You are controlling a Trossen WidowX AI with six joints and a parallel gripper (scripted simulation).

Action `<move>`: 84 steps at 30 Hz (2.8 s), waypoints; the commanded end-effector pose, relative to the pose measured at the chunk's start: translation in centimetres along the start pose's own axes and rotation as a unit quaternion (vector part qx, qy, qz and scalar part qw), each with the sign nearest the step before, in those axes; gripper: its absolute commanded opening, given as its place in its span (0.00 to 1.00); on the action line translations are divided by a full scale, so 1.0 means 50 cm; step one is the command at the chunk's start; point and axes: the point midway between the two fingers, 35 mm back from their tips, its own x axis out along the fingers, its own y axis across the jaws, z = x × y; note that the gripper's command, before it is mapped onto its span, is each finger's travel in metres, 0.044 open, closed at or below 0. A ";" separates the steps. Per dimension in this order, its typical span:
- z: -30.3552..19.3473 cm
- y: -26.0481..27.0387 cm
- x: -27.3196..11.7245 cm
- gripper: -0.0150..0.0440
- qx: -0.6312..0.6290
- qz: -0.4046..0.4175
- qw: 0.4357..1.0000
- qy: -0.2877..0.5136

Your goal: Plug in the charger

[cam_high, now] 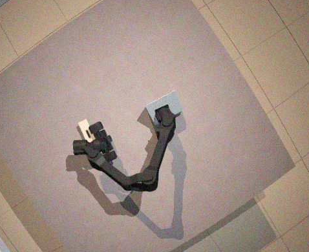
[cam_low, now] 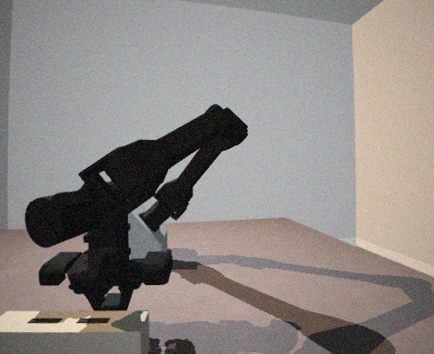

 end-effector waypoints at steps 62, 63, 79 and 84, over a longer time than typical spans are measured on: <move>0.023 0.002 -0.004 0.25 0.000 0.001 1.000 -0.002; 0.023 0.002 -0.004 0.25 0.000 0.001 1.000 -0.002; 0.025 0.003 -0.004 0.25 0.000 0.001 1.000 -0.002; 0.029 0.003 -0.004 0.25 0.000 0.001 1.000 -0.002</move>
